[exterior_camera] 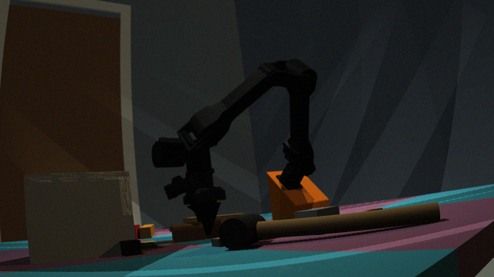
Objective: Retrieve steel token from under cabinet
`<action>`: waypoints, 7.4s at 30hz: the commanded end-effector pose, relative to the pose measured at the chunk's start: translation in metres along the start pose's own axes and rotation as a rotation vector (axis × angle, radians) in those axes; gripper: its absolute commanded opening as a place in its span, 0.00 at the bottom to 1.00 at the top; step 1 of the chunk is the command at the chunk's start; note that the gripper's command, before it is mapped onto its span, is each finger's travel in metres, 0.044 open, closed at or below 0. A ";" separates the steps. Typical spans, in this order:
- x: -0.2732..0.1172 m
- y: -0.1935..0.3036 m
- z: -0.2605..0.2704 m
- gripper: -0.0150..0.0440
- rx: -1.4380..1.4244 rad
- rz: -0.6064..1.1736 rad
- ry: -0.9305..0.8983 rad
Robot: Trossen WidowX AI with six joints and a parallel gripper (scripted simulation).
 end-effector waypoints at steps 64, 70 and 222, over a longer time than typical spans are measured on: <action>0.001 0.076 -0.017 0.25 0.007 0.006 0.002; 0.001 0.083 -0.019 0.25 0.008 0.006 0.002; -0.003 0.029 -0.103 0.25 0.294 0.002 0.007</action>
Point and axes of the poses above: the point midway between the two fingers, 35 mm back from their tips, its own x axis out along the fingers, its own z axis across the jaws, y = z × x, the point moved 7 cm from there along -x, back along the fingers, and after that the axes turned 14 degrees about x, right-handed, at the moved point
